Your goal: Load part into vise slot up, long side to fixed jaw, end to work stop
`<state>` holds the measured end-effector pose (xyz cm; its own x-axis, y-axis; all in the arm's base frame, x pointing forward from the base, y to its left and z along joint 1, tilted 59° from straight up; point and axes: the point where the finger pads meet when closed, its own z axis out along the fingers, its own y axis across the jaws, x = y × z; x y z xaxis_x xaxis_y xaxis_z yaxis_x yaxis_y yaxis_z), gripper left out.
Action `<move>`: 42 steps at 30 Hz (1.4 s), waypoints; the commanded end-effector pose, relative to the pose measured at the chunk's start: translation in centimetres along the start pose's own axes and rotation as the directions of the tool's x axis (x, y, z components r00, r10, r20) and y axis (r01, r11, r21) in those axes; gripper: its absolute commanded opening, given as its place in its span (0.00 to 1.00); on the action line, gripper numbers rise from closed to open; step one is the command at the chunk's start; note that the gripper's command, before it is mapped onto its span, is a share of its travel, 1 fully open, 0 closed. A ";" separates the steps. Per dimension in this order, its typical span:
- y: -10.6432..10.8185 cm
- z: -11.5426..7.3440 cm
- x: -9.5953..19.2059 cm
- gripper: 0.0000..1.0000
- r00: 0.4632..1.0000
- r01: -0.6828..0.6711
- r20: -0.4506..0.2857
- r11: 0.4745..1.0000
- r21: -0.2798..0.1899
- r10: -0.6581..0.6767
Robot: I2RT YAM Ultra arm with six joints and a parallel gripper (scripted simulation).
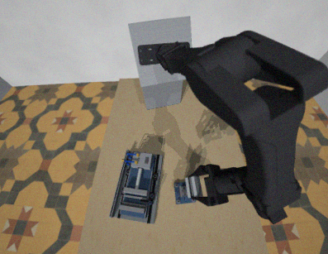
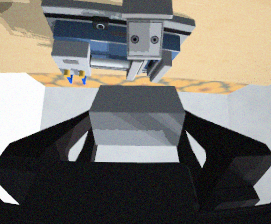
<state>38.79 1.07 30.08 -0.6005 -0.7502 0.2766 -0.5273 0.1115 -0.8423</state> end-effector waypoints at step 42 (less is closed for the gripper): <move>-1.7 0.9 -0.6 0.00 0.999 -0.036 -0.014 0.999 0.034 0.037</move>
<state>40.25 1.26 28.96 -0.6044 -0.7449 0.2826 -0.5280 0.1089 -0.8422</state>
